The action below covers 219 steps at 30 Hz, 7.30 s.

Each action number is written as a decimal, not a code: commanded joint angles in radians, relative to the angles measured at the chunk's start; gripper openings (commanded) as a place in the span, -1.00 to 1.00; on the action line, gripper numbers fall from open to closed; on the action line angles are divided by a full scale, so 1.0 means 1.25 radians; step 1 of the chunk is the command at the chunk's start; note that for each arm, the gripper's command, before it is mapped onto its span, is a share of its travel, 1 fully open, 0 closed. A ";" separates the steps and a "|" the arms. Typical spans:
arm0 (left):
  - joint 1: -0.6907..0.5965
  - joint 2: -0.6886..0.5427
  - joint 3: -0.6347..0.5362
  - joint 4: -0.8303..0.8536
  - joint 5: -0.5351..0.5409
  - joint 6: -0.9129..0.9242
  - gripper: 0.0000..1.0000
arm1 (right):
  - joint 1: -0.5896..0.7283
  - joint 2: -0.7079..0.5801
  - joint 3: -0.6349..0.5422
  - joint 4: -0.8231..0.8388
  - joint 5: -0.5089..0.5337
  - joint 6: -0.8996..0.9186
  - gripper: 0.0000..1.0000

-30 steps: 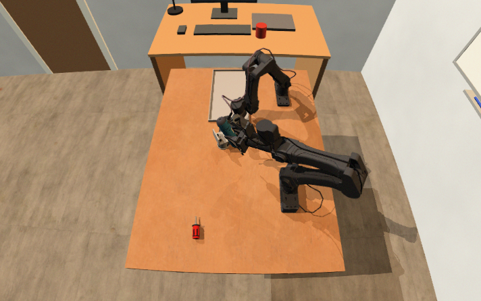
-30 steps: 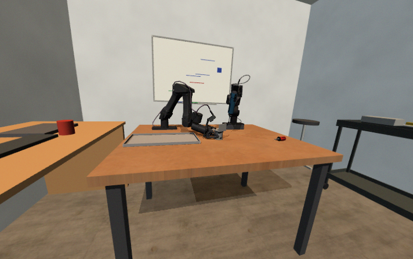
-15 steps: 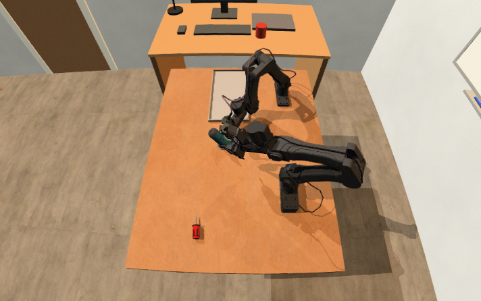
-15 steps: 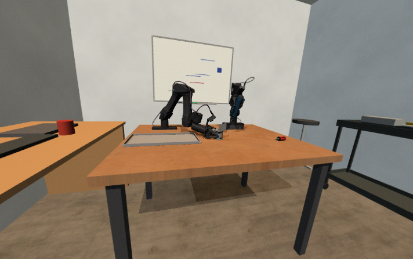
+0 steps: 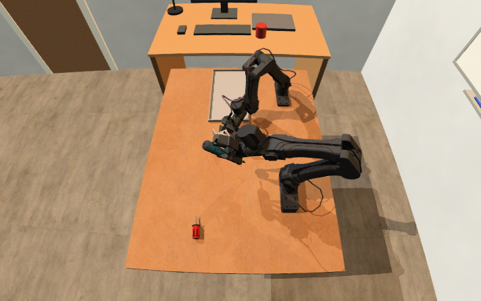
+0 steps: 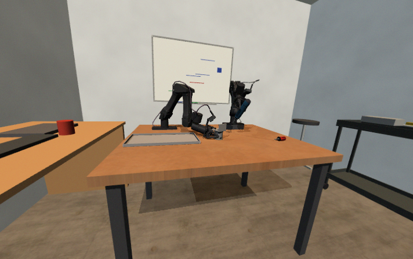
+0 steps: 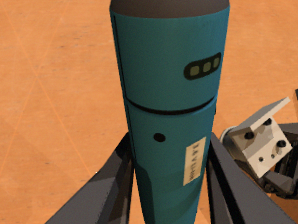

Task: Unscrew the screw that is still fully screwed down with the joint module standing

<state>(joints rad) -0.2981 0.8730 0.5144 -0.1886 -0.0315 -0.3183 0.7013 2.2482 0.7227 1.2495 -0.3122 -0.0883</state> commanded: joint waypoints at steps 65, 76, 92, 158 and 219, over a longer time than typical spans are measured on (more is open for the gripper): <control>0.454 0.331 0.324 -0.398 0.013 -0.333 -0.17 | 0.005 0.009 -0.013 -0.016 -0.006 0.006 0.17; 0.558 0.424 0.384 -0.508 0.019 -0.408 -0.17 | 0.005 0.009 -0.013 -0.016 -0.006 0.006 0.17; 0.663 0.502 0.446 -0.612 0.023 -0.484 -0.17 | 0.005 0.009 -0.013 -0.016 -0.006 0.006 0.17; 0.772 0.566 0.547 -0.749 0.024 -0.567 -0.17 | 0.005 0.009 -0.013 -0.016 -0.006 0.006 0.17; 0.771 0.561 0.547 -0.712 0.022 -0.564 -0.17 | 0.005 0.009 -0.013 -0.016 -0.006 0.006 0.17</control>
<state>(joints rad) 0.6758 1.6112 1.1549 -1.1046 0.0002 -1.0283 0.7013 2.2482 0.7227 1.2495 -0.3122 -0.0883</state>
